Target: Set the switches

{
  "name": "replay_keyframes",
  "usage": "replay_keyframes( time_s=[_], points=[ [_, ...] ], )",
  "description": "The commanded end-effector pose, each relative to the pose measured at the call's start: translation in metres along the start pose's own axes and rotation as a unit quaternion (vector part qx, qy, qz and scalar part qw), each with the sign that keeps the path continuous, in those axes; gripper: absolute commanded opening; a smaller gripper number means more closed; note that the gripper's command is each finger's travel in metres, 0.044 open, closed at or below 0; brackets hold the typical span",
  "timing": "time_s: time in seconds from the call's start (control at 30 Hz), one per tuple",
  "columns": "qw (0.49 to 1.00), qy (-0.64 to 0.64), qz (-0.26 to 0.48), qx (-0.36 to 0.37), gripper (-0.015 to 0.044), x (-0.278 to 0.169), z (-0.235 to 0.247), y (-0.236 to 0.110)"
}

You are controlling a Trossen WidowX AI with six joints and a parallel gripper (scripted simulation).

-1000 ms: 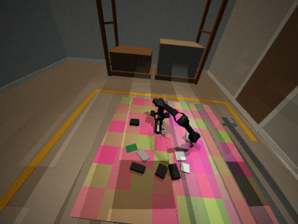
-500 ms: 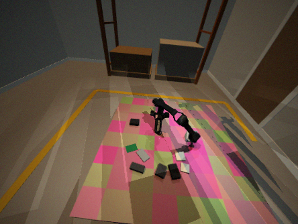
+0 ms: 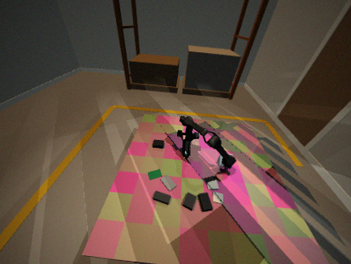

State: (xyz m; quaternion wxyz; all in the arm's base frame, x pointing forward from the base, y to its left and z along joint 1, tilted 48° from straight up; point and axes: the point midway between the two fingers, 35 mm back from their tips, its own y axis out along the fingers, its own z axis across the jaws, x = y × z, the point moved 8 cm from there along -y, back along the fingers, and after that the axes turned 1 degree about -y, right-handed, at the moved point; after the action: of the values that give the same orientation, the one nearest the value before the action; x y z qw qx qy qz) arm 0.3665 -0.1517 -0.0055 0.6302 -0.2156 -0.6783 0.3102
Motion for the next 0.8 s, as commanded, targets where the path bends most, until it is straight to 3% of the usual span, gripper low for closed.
replay_keyframes(
  time_s=[0.0, 0.77],
  points=[
    [1.0, -0.005, -0.008, 0.012, 0.0338, 0.002, -0.002, 0.012],
    [1.0, -0.005, -0.008, 0.012, 0.0338, -0.009, -0.002, 0.027]
  ],
)
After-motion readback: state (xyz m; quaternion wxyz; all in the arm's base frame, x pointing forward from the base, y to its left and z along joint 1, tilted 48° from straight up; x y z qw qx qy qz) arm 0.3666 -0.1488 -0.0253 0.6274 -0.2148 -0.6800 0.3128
